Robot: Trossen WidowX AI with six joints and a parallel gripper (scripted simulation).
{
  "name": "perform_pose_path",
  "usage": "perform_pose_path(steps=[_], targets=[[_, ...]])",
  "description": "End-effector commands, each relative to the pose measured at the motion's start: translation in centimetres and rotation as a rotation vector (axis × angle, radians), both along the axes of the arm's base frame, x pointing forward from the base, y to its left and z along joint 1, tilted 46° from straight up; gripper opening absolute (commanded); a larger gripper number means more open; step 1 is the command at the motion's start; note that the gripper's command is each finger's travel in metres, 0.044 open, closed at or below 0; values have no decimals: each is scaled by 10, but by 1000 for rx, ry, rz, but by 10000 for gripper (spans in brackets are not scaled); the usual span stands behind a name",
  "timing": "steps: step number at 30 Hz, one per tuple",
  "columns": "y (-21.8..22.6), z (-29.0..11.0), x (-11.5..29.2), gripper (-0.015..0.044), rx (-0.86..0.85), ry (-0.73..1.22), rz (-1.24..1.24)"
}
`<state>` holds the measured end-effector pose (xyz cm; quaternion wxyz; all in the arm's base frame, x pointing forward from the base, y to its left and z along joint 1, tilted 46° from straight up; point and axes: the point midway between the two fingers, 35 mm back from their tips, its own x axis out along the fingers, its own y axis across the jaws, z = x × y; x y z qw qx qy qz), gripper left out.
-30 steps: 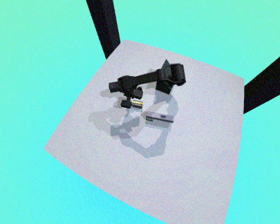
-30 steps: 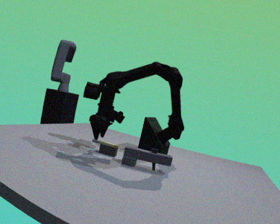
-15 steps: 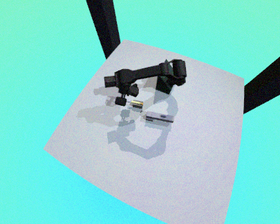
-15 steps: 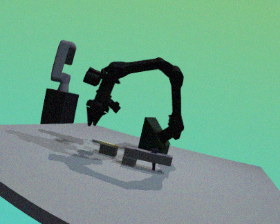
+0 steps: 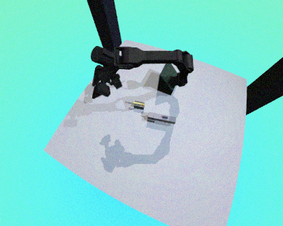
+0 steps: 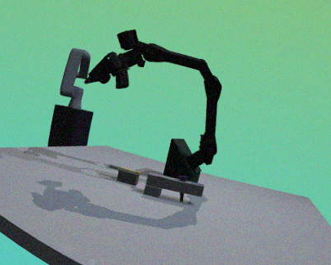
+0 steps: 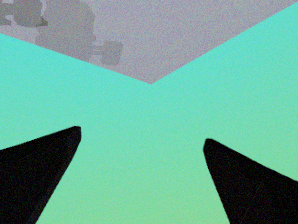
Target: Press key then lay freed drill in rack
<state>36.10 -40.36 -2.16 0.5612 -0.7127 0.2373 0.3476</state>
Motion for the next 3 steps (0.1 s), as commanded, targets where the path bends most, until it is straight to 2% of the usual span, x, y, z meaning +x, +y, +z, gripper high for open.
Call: perform_pose_path(steps=[1,3], targets=[[-48,57,13,440,-185,-147,-24],[-69,85,16,440,-276,-211,-33]])
